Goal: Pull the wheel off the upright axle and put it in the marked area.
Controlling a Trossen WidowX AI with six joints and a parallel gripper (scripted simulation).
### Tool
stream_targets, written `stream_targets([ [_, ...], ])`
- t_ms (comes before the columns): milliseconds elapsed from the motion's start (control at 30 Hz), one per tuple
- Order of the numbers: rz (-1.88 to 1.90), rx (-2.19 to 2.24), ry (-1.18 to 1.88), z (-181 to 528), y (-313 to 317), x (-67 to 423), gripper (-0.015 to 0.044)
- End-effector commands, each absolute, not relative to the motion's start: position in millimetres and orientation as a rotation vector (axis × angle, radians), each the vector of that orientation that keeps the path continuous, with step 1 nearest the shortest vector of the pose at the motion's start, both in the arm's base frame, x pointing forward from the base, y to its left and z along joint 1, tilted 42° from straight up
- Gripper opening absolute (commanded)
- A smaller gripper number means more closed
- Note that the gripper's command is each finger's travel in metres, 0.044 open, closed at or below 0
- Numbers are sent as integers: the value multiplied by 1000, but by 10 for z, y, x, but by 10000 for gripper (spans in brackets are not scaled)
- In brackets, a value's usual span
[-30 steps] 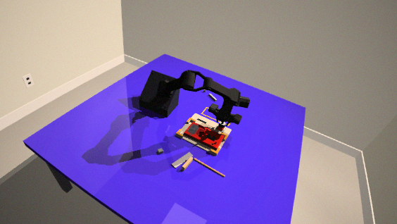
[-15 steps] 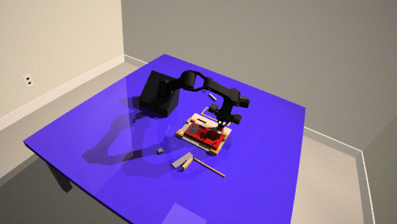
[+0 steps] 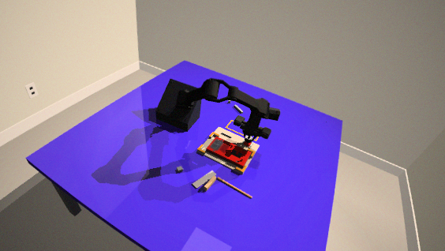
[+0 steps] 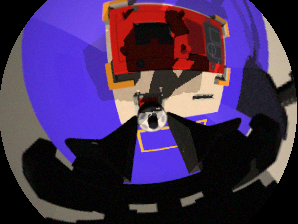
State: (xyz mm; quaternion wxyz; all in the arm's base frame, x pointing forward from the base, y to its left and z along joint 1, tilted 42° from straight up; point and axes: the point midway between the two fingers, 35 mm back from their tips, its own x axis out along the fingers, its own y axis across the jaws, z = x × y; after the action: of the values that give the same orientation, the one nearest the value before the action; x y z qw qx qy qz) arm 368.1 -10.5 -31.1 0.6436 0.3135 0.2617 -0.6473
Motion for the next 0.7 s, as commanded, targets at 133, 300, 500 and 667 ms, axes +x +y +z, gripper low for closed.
stream_targets([
  [133,-1471,715,596,-280,-65,3680,0],
  [300,-1471,715,596,-268,-54,3680,0],
  [500,-1470,716,596,-254,-41,3680,0],
  [667,-1469,716,596,-242,-29,3679,0],
])
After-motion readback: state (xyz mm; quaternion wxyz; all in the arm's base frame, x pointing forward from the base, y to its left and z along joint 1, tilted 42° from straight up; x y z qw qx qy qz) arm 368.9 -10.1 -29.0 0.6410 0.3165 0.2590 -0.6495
